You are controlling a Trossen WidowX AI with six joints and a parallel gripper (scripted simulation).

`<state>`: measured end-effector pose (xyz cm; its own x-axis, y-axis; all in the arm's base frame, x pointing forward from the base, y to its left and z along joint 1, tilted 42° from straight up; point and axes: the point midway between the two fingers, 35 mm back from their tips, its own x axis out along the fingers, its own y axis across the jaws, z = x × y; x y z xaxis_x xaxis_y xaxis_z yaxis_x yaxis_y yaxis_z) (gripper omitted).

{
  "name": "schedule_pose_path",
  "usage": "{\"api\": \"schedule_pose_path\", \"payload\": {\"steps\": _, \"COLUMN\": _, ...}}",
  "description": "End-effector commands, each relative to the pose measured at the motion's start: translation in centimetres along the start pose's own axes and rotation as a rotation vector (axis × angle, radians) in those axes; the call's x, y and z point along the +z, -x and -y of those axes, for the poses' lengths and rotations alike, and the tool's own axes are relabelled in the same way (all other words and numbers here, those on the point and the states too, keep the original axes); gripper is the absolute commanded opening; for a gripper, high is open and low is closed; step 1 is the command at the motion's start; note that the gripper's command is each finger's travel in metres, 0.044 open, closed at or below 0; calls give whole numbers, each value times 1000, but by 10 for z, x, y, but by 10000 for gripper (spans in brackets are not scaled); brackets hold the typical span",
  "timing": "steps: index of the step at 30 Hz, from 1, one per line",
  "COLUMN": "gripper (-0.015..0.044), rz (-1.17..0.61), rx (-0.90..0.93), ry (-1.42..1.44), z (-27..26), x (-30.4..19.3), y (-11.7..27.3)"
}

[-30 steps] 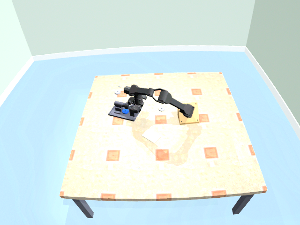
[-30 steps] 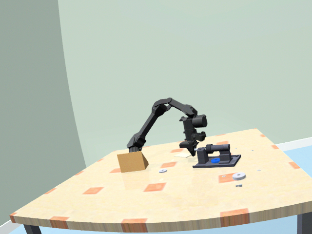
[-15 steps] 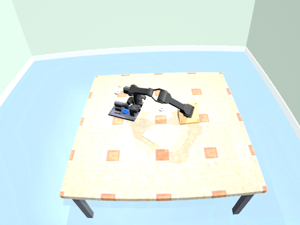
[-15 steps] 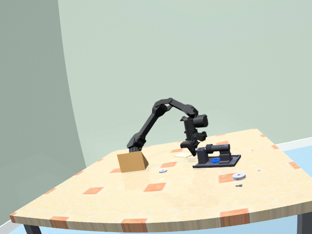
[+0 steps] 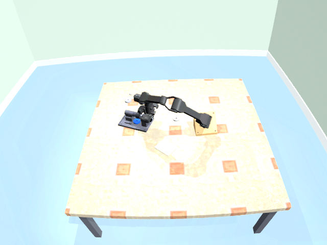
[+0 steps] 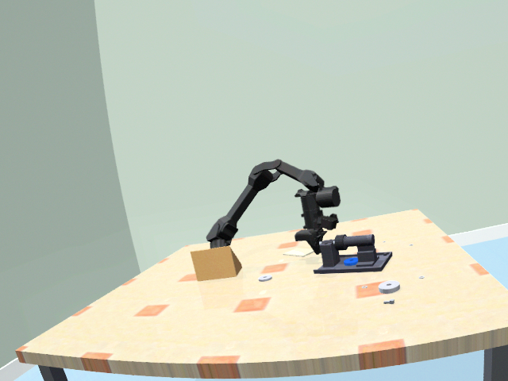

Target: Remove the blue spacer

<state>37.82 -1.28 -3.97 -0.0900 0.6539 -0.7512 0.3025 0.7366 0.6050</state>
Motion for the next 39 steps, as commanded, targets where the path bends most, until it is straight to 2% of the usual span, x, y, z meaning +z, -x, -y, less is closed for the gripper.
{"api": "schedule_pose_path", "payload": {"steps": 1, "gripper": 0, "rz": 8, "rx": 3, "ry": 1, "z": -1, "x": 4, "y": 1}}
{"api": "schedule_pose_path", "payload": {"steps": 28, "gripper": 0, "rz": 9, "rx": 3, "ry": 1, "z": -1, "x": 9, "y": 1}}
{"api": "schedule_pose_path", "payload": {"steps": 39, "gripper": 289, "rz": -4, "rx": 1, "ry": -3, "z": 0, "x": 5, "y": 0}}
